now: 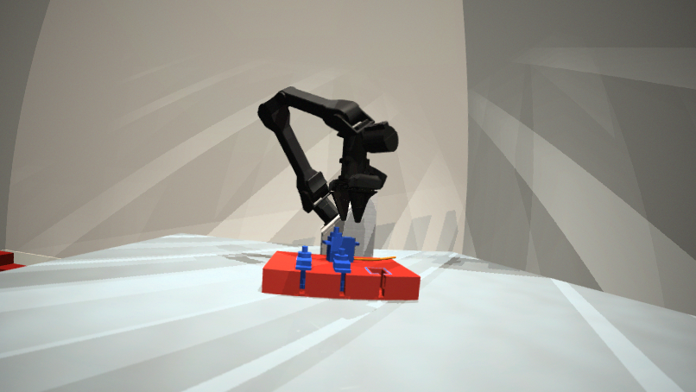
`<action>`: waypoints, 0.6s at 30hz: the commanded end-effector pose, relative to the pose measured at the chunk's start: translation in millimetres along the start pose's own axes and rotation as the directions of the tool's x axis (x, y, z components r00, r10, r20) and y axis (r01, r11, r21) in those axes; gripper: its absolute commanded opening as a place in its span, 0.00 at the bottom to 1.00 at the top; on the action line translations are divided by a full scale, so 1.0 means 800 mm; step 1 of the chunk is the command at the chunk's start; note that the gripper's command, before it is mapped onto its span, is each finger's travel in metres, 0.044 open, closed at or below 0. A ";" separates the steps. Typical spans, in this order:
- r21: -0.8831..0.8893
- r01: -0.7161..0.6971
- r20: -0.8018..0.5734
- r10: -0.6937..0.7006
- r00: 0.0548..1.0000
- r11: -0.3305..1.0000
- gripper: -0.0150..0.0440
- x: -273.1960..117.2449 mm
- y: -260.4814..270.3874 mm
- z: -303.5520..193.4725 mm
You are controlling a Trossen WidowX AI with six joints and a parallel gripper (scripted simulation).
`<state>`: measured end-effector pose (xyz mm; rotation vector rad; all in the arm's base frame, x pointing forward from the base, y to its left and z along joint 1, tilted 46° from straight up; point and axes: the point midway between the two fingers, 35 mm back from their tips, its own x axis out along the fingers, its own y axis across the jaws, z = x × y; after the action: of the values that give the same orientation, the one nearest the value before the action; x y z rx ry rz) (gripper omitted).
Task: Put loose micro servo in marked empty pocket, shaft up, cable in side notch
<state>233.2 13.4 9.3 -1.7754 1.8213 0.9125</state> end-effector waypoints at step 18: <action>-0.011 -0.005 -0.010 0.005 1.000 1.000 1.00 0.050 0.002 -0.004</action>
<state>230.6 -12.6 -13.5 -1.7816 1.8247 0.9169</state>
